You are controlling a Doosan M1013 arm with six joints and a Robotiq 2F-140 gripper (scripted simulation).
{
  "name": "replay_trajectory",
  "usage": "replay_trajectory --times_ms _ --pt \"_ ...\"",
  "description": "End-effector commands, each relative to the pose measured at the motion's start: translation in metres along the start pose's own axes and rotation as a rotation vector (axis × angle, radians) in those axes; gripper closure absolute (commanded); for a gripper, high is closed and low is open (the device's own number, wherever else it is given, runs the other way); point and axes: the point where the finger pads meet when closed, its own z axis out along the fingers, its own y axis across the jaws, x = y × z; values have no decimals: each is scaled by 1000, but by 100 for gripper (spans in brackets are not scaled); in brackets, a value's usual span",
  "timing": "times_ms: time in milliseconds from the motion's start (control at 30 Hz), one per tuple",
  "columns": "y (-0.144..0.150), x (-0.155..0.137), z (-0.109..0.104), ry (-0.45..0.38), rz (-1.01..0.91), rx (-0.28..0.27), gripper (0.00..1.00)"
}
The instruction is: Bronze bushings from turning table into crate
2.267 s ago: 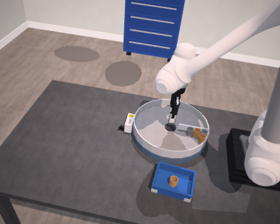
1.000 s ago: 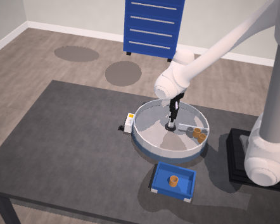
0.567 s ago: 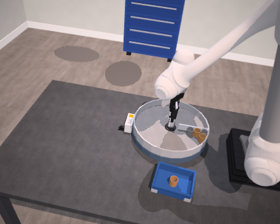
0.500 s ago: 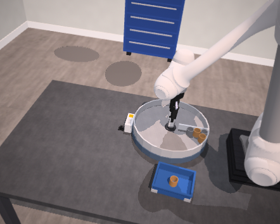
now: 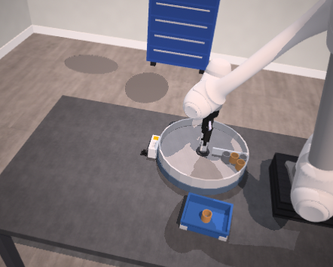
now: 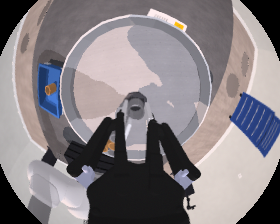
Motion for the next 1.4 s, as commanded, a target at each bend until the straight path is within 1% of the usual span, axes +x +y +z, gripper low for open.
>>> replay_trajectory --times_ms 0,667,1367 --pt "0 -1 4 -1 -1 1 100" --pt "0 -1 9 -1 -1 1 100" --pt "0 -1 9 -1 -1 1 100"
